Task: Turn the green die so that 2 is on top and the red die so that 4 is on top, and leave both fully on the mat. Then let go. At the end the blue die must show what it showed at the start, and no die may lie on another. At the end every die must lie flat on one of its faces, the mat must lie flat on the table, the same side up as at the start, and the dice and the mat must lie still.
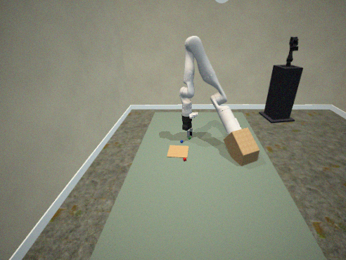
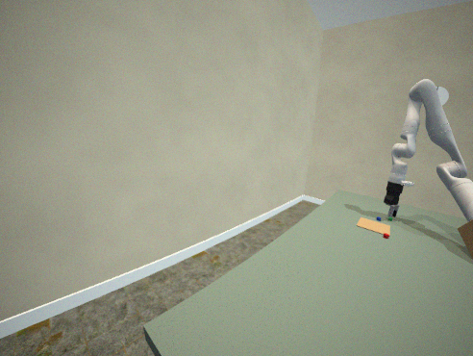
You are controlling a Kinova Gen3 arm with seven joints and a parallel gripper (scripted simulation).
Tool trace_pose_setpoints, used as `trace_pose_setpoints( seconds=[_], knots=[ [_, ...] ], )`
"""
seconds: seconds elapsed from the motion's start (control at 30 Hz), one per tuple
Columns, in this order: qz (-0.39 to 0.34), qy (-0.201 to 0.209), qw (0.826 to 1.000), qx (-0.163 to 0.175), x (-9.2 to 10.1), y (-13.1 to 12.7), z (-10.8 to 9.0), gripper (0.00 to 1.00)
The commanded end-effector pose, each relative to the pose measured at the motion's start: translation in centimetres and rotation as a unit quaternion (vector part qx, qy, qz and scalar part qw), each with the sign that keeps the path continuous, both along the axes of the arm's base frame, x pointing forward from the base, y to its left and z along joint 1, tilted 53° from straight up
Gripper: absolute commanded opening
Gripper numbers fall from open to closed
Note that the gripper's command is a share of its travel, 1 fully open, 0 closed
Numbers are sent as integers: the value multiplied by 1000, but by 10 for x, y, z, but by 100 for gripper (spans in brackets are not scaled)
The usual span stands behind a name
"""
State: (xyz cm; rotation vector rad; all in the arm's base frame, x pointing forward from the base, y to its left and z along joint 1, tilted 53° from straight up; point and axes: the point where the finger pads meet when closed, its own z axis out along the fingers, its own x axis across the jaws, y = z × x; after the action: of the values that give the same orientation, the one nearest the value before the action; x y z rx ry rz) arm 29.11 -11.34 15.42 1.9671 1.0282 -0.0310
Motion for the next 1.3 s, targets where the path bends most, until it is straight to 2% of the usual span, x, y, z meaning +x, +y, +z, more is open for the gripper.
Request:
trace_pose_setpoints(
  seconds=[0.0,1.27],
  knots=[
    [0,0,1000,0,0,0,0,64],
    [0,0,1000,0,7,-14,-12,64]
  ],
)
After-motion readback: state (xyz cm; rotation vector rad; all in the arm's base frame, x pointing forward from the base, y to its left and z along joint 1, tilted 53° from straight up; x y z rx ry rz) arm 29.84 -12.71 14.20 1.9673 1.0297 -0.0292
